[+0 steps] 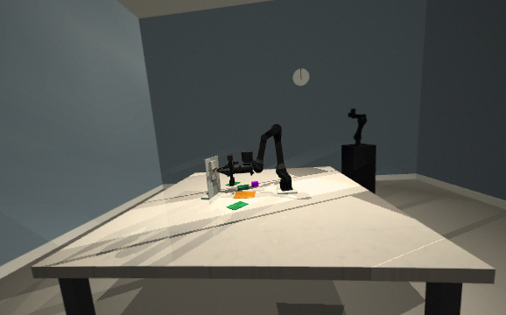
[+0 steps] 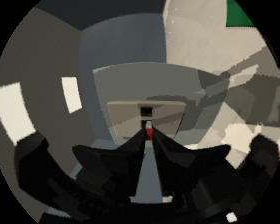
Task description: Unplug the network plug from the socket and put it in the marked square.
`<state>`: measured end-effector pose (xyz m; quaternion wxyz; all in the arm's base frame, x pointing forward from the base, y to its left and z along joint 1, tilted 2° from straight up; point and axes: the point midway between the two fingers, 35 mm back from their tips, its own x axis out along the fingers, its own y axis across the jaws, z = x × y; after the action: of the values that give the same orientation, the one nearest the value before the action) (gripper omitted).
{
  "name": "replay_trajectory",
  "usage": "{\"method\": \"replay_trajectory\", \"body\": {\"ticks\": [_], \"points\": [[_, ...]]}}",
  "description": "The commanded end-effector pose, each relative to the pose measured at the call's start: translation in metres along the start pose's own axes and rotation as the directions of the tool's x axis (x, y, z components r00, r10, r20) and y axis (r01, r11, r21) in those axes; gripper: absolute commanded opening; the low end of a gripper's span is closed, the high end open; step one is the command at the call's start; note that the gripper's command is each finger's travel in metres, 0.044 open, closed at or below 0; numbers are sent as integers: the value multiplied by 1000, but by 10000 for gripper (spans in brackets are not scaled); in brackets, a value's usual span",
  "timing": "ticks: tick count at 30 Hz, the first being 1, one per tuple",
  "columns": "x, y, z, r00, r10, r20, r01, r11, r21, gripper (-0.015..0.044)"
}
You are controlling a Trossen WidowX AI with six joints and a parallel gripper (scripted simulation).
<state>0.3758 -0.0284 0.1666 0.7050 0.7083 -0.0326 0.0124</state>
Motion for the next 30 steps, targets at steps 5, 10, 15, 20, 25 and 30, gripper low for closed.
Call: {"method": "replay_trajectory", "body": {"ticks": [5, 10, 15, 20, 25, 30], "points": [[-7, -1, -2, 1000, -1, 1, 1, 1000, 4, 0], [-10, -1, -3, 1000, -2, 1, 2, 1000, 4, 0], [-13, -1, -4, 1000, -2, 1, 2, 1000, 4, 0], [-16, -1, -5, 1000, -2, 1, 2, 1000, 4, 0], [-19, -1, -6, 1000, -2, 1, 2, 1000, 4, 0], [-22, -1, -7, 1000, -3, 1, 3, 1000, 5, 0]]}}
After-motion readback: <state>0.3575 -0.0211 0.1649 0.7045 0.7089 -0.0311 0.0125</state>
